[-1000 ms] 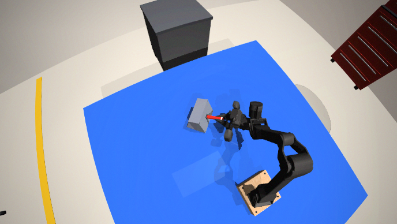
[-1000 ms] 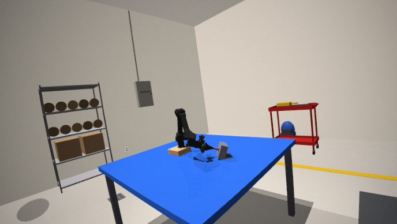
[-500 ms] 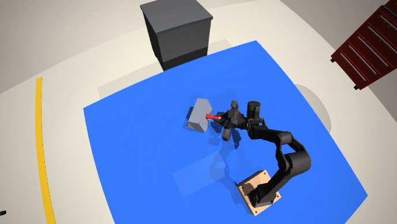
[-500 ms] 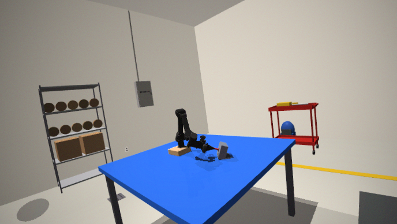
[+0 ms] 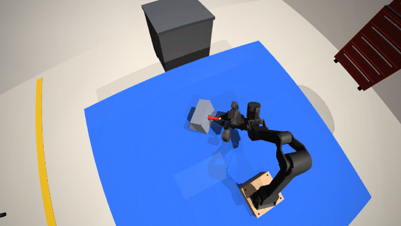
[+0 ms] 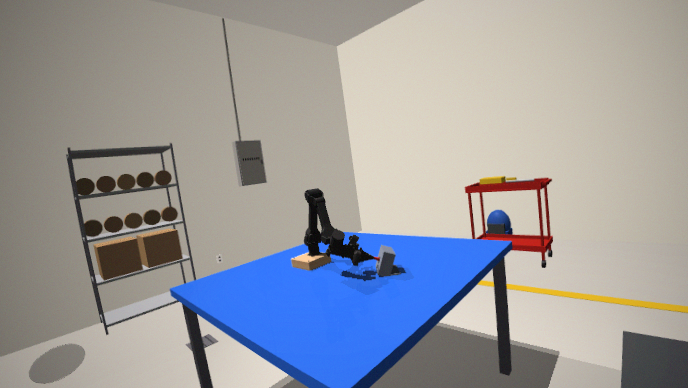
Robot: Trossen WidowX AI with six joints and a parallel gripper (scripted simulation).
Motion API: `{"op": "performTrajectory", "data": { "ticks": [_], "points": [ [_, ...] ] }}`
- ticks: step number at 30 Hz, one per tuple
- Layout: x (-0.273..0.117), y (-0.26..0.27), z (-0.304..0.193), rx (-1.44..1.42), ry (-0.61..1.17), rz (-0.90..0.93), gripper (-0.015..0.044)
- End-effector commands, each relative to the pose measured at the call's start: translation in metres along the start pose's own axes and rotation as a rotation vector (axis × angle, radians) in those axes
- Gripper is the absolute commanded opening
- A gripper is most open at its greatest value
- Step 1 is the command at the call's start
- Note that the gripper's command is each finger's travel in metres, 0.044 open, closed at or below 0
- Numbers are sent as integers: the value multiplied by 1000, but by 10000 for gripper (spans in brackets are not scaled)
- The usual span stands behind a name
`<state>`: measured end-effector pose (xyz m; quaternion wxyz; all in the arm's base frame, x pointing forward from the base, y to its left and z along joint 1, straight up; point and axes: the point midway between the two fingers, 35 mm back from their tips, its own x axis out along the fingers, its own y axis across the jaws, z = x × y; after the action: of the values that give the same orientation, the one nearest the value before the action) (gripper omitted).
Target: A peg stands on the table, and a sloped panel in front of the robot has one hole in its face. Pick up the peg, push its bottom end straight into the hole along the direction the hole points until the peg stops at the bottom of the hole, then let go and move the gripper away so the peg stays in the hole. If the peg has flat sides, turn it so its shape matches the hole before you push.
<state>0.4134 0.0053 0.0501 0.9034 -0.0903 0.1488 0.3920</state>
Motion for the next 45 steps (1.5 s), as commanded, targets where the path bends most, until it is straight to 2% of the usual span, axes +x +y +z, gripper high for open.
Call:
{"op": "performTrajectory", "data": {
  "ticks": [1, 24, 40, 41, 45],
  "points": [
    [4, 0, -2, 8, 4, 0, 0],
    [9, 0, 0, 2, 0, 2, 0],
    [7, 0, -1, 2, 2, 2, 420],
    [5, 0, -1, 2, 3, 3, 440],
    [-2, -1, -2, 2, 8, 3, 440]
  ]
}}
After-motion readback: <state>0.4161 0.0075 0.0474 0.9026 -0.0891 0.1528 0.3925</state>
